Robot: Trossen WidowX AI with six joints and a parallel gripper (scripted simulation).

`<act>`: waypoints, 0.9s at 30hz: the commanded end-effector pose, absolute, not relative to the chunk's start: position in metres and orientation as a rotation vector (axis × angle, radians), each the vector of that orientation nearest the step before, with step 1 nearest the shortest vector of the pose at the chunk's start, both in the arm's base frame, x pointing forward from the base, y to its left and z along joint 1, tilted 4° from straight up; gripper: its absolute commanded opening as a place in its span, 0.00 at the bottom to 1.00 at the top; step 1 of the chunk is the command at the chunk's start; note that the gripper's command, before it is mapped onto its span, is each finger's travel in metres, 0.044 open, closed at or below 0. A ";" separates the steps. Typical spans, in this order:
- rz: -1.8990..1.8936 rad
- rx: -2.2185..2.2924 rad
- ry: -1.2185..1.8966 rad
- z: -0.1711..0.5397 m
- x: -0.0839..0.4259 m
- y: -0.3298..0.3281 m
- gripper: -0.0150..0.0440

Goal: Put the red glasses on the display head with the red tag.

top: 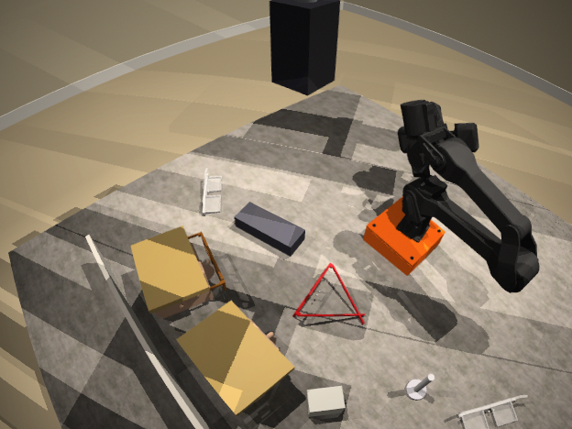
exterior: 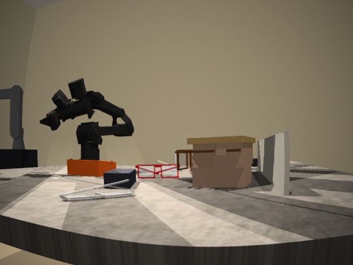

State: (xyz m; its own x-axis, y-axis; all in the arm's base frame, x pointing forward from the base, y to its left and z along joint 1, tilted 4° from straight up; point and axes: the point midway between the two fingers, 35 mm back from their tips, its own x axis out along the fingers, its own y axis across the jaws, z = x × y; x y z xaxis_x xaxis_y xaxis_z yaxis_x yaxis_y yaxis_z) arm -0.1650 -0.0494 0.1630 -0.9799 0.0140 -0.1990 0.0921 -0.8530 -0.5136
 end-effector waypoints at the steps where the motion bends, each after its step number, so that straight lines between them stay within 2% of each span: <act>1: -2.586 0.308 1.000 0.160 -0.148 -0.102 0.64; 3: -2.378 0.298 1.073 0.156 -0.132 -0.128 0.59; 9: -1.780 0.236 1.245 0.143 -0.062 -0.189 0.59; 14: -1.289 0.162 1.350 0.128 0.015 -0.211 0.59; 20: -0.714 0.066 1.440 0.105 0.114 -0.197 0.59; 27: -0.067 -0.035 1.507 0.075 0.210 -0.129 0.59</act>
